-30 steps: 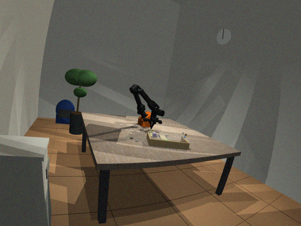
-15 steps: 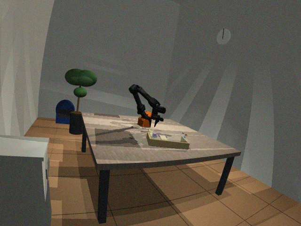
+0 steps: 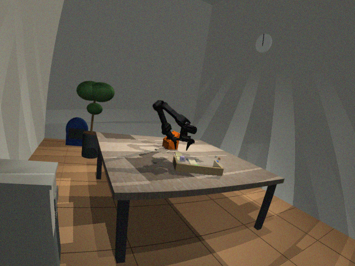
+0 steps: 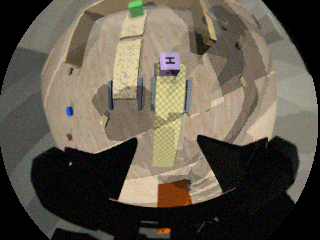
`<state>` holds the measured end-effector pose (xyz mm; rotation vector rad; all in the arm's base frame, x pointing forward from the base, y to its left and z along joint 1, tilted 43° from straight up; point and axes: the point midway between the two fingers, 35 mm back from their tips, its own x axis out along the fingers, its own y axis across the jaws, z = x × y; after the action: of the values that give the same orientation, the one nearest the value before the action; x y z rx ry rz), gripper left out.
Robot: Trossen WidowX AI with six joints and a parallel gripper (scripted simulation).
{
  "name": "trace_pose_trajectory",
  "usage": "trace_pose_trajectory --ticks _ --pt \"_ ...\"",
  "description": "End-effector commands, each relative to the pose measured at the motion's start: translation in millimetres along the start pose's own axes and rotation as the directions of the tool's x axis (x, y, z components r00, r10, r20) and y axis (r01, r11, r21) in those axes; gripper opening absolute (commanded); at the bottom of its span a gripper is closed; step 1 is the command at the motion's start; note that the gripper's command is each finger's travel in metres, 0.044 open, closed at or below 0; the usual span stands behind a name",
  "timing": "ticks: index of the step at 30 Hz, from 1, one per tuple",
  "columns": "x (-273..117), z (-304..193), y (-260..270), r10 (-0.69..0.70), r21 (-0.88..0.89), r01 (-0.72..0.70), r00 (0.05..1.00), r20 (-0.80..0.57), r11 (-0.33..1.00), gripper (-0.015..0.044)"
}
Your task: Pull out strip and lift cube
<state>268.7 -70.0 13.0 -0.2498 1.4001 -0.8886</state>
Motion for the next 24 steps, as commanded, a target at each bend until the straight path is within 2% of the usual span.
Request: trace_pose_trajectory --ticks 1,24 --pt "-1.0 14.9 -0.5 -0.006 -0.01 0.006 1.0 -0.003 1.0 0.044" --pt "-10.7 107.2 -8.4 -0.007 -0.007 0.007 1.0 0.001 1.0 0.044"
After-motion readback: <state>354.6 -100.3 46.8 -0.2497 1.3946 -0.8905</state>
